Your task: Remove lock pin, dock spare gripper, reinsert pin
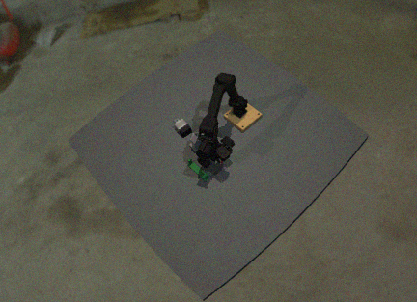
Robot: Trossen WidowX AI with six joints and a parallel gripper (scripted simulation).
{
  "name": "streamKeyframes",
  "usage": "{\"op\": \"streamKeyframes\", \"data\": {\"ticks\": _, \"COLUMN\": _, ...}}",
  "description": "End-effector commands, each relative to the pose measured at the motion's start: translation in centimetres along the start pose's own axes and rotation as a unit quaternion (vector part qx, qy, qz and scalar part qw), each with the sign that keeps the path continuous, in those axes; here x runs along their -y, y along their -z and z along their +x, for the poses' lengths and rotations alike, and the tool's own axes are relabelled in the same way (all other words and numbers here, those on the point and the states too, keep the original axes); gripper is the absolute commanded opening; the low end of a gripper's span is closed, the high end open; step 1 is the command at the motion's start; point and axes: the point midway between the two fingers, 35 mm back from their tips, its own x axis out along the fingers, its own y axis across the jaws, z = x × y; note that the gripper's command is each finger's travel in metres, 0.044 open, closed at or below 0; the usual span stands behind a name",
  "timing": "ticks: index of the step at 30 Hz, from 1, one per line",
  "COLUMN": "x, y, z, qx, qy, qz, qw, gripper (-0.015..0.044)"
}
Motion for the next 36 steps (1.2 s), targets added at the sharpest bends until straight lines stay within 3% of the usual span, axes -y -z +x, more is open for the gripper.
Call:
{"op": "streamKeyframes", "data": {"ticks": 1, "x": 0.0, "y": -0.2, "z": -0.2, "qx": -0.001, "qy": 0.001, "qz": 0.001, "qw": 1.0, "gripper": 0.0}}
{"op": "streamKeyframes", "data": {"ticks": 21, "x": -0.2, "y": -0.4, "z": -1.9, "qx": -0.003, "qy": -0.005, "qz": -0.001, "qw": 1.0, "gripper": 0.0}}
{"op": "streamKeyframes", "data": {"ticks": 36, "x": 3.6, "y": -2.3, "z": -2.5, "qx": -0.002, "qy": -0.005, "qz": -0.01, "qw": 1.0, "gripper": 0.0}}
